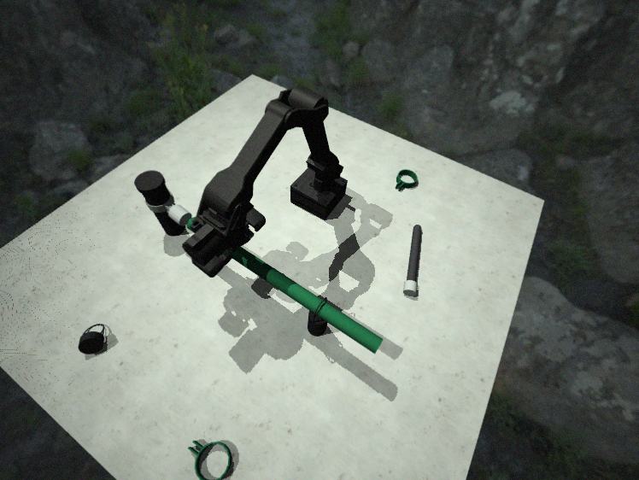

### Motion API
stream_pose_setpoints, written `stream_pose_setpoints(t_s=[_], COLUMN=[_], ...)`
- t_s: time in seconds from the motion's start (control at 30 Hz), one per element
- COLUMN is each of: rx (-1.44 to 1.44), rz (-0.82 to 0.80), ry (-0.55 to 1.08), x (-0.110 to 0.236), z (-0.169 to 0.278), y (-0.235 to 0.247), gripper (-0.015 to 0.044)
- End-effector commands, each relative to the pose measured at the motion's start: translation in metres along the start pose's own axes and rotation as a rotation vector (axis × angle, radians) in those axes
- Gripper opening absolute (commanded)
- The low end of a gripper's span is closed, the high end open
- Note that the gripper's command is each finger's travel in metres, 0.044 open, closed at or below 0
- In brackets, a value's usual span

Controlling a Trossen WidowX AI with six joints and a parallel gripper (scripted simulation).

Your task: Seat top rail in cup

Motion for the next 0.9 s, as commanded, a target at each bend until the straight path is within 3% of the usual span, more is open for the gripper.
stream_pose_setpoints(t_s=[0.0,0.87], rx=[-0.003,0.002], rz=[-0.007,0.000], ry=[-0.001,-0.001], x=[0.003,-0.005], z=[-0.004,-0.023], y=[0.003,0.003], gripper=[0.0000,0.0000])
Point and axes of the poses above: the point midway between the two fingers, 35 mm back from their tips, its own x axis back along the fingers, its own y axis across the jaws, z = x × y, the point moved 4 cm from there along x, back along the fingers, and after that the axes turned 5 degrees about -x, right-handed, at the moved point
